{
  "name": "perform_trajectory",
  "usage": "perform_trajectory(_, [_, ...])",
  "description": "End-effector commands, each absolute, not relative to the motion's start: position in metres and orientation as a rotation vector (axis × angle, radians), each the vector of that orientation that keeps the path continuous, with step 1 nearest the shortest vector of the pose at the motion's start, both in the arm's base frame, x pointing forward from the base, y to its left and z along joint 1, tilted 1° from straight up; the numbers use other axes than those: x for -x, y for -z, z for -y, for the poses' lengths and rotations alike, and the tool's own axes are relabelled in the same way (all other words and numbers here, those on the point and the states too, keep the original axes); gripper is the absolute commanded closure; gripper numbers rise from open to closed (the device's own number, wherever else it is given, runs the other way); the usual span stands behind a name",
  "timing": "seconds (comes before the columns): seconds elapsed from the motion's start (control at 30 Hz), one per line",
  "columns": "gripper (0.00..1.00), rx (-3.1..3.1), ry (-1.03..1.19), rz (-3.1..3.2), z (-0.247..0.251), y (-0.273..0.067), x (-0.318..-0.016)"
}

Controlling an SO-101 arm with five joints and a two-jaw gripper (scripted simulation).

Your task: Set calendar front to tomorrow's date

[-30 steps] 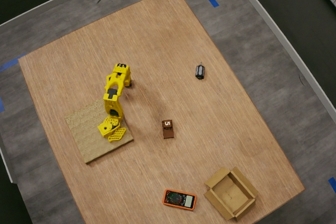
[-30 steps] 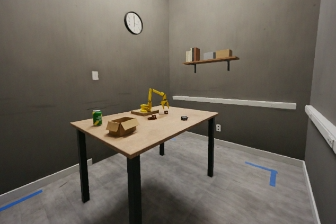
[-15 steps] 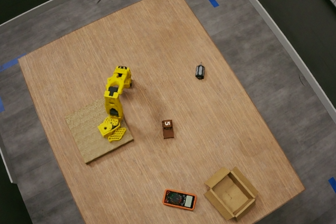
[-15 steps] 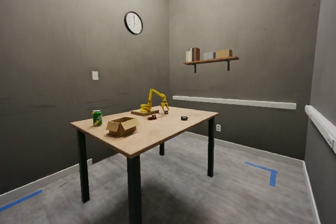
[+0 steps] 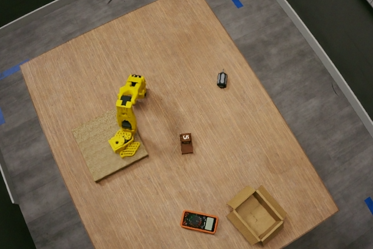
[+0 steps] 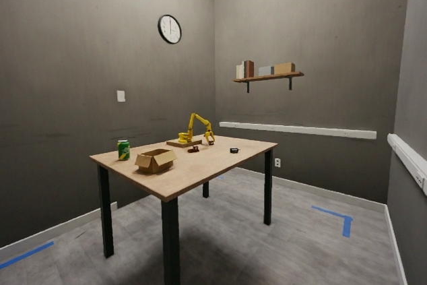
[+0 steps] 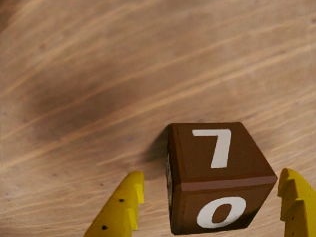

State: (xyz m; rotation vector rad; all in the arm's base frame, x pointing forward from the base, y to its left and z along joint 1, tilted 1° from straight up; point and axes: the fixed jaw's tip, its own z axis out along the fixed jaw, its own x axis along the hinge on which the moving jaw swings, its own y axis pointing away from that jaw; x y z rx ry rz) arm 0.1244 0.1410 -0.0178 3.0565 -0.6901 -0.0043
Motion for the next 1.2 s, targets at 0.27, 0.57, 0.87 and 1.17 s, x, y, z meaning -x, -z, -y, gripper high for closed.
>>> perform_trajectory(0.27, [0.65, -3.032, 0.029, 0.682, -0.1357, 0.0230, -0.1219])
perform_trajectory(0.57, [0.68, -3.032, 0.028, 0.682, -0.1375, 0.0231, -0.1228])
perform_trajectory(0.87, [0.72, -3.032, 0.028, 0.682, -0.1399, 0.0232, -0.1241])
perform_trajectory(1.17, [0.76, -3.032, 0.028, 0.682, -0.1427, 0.0233, -0.1254])
